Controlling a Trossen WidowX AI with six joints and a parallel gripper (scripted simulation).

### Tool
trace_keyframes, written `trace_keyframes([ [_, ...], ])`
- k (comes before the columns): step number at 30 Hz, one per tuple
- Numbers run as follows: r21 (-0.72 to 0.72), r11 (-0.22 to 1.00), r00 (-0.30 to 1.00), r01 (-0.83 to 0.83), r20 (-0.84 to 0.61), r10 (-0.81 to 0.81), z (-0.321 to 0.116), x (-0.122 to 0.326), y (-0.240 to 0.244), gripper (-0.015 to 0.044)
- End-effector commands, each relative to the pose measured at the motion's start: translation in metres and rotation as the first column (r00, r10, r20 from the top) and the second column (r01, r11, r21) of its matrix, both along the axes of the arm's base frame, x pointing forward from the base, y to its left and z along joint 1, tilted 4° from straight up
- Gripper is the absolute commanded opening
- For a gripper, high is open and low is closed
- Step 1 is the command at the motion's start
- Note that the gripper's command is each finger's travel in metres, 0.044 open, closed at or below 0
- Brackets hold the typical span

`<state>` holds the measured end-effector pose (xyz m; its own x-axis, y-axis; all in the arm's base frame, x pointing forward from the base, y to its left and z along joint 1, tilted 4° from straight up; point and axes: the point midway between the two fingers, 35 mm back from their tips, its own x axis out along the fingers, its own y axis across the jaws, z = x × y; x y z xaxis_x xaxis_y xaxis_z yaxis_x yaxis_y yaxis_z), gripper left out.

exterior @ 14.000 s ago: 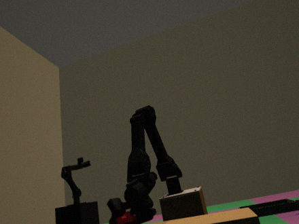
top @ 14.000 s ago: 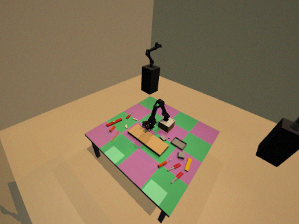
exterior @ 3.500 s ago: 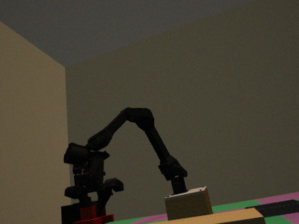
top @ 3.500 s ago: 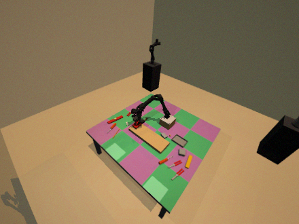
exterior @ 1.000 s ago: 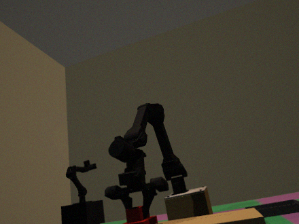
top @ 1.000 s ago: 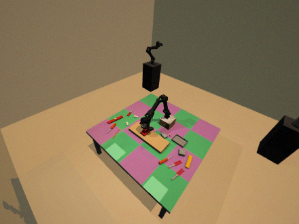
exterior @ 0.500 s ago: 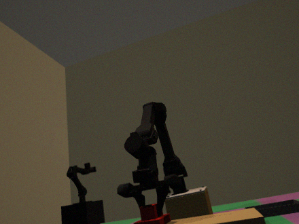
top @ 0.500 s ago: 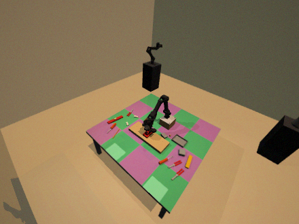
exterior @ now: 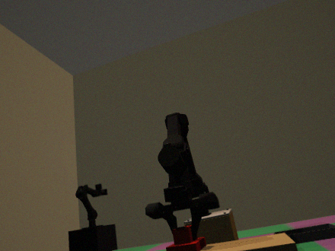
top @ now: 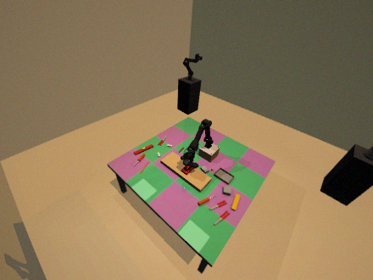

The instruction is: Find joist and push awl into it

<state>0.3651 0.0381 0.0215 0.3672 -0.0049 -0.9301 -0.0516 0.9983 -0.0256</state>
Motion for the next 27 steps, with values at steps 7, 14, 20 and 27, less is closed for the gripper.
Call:
trace_keyframes([
  [7,0.005,1.0,1.0,-0.002,0.0,0.002,-0.001,-0.001,0.03,0.0],
  [14,0.007,1.0,1.0,-0.002,-0.001,0.002,-0.001,-0.002,0.05,0.0],
  [20,0.008,1.0,1.0,-0.002,-0.001,0.002,-0.001,-0.003,0.066,0.0],
  [27,0.009,1.0,1.0,-0.002,-0.001,0.002,-0.002,-0.004,0.086,0.0],
])
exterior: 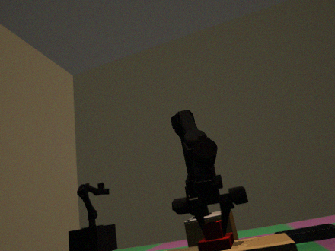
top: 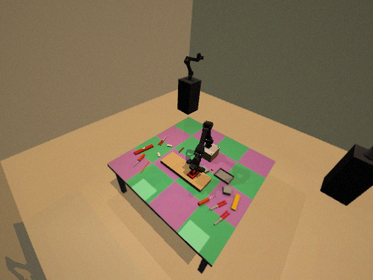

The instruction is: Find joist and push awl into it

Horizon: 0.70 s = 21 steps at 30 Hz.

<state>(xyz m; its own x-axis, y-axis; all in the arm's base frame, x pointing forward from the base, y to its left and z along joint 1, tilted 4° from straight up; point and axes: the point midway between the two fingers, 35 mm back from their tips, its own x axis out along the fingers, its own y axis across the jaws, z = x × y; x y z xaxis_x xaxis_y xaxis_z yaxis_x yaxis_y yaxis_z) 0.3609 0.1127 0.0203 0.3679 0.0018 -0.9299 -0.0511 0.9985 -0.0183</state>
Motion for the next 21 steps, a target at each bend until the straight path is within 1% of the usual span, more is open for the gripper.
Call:
trace_keyframes([
  [1,0.002,1.0,1.0,-0.003,-0.002,0.003,0.0,0.0,0.014,0.0],
  [21,0.007,1.0,1.0,-0.003,-0.002,0.003,-0.001,-0.003,0.069,0.0],
])
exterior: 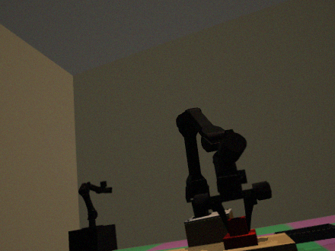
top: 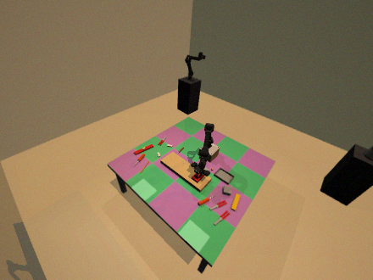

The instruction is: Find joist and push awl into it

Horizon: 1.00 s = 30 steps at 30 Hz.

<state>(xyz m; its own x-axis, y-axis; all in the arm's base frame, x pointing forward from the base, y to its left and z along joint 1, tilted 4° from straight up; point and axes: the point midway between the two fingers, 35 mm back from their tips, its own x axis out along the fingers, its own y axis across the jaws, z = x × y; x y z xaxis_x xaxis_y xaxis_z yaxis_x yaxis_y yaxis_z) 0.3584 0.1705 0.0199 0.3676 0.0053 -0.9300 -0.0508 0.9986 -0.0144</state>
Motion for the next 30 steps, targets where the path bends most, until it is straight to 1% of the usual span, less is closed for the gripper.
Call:
trace_keyframes([
  [1,0.003,1.0,1.0,-0.003,-0.002,0.003,0.0,-0.001,0.014,0.0],
  [12,0.005,1.0,1.0,-0.003,-0.002,0.003,-0.001,-0.002,0.043,0.0],
  [25,0.005,1.0,1.0,-0.003,-0.002,0.003,-0.001,-0.002,0.04,0.0],
  [30,0.004,1.0,1.0,-0.003,-0.002,0.003,0.0,-0.001,0.028,0.0],
])
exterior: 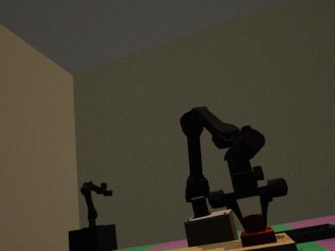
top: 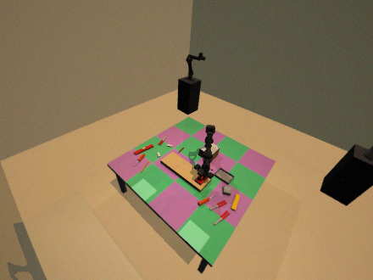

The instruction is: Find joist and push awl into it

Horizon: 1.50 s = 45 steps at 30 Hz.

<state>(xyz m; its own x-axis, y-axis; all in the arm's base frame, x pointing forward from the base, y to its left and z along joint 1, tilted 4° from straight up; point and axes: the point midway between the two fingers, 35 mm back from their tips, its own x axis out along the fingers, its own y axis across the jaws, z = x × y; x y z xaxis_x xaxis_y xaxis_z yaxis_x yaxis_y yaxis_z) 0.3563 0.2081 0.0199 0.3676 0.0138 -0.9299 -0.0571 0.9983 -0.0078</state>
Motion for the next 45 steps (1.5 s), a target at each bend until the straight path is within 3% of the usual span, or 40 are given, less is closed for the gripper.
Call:
trace_keyframes([
  [1,-0.003,1.0,1.0,0.003,-0.002,-0.003,-0.001,0.001,-0.012,0.0],
  [45,-0.012,1.0,1.0,0.003,-0.001,-0.003,0.001,0.007,-0.134,0.0],
])
